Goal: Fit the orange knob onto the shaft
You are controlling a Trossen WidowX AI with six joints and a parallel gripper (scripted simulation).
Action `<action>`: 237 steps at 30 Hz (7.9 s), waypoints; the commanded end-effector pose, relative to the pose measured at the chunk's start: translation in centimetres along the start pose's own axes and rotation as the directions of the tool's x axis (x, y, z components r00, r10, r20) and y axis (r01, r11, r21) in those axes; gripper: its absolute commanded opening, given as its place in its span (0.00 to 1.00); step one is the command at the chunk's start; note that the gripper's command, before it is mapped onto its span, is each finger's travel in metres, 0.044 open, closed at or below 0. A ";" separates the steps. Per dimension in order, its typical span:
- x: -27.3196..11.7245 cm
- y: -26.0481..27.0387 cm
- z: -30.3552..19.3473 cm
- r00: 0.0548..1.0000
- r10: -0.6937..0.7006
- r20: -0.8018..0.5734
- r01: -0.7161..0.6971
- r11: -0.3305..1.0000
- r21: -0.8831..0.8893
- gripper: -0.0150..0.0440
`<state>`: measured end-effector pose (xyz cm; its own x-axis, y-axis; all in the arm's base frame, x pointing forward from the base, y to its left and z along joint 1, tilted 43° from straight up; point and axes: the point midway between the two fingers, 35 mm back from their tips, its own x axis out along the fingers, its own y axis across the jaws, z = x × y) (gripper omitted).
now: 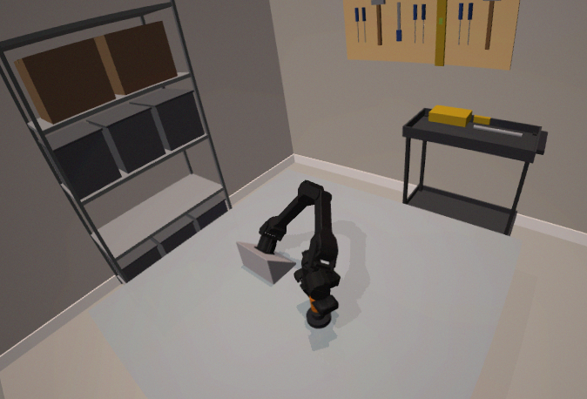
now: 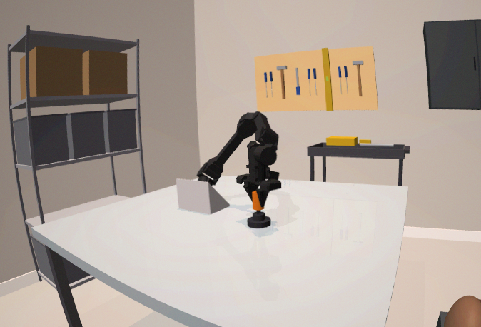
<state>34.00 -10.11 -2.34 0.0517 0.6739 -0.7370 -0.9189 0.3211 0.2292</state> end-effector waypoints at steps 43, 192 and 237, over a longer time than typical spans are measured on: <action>-0.4 -0.4 0.0 1.000 0.002 0.000 -0.002 0.977 -0.211 0.25; -0.1 0.0 0.0 1.000 0.002 0.000 -0.002 0.889 -0.457 0.25; 1.0 0.2 0.0 1.000 0.002 0.000 -0.002 0.890 -0.457 0.25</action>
<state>34.07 -9.63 -2.88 0.0495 0.6712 -0.7396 -0.9955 -0.0266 -0.0908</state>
